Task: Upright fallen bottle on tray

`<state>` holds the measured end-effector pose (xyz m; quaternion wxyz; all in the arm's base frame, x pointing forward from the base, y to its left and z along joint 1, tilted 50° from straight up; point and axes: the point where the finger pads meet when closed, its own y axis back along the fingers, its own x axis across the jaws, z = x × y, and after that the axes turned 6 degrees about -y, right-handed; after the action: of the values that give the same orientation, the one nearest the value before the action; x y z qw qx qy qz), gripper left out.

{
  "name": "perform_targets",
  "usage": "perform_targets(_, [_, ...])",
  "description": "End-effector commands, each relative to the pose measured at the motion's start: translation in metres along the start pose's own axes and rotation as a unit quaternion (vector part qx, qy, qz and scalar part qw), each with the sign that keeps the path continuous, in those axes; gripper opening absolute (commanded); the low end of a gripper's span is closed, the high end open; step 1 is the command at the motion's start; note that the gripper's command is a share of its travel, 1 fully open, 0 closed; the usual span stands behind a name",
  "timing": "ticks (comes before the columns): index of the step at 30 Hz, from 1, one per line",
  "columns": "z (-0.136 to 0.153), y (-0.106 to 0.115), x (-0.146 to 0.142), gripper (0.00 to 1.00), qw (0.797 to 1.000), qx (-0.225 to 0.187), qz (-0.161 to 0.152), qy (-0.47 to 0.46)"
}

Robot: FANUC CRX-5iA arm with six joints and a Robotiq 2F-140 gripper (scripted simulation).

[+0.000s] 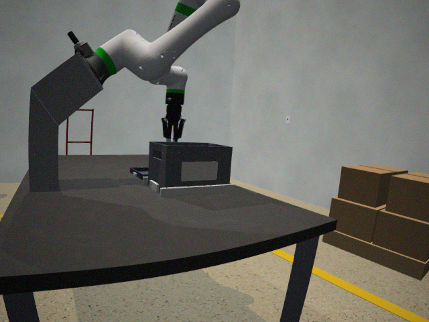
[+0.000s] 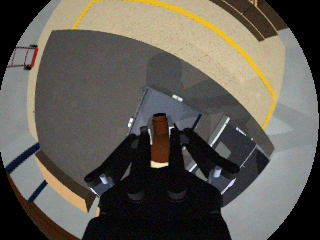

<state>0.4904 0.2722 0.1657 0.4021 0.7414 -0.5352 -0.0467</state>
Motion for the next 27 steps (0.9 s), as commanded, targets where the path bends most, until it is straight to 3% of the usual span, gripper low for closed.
perform_targets(1, [0.000, 0.006, 0.000, 0.00, 1.000, 0.000, 0.000, 0.000])
perform_targets(27, [0.000, 0.049, 0.000, 0.00, 1.000, 0.000, 0.000, 0.000])
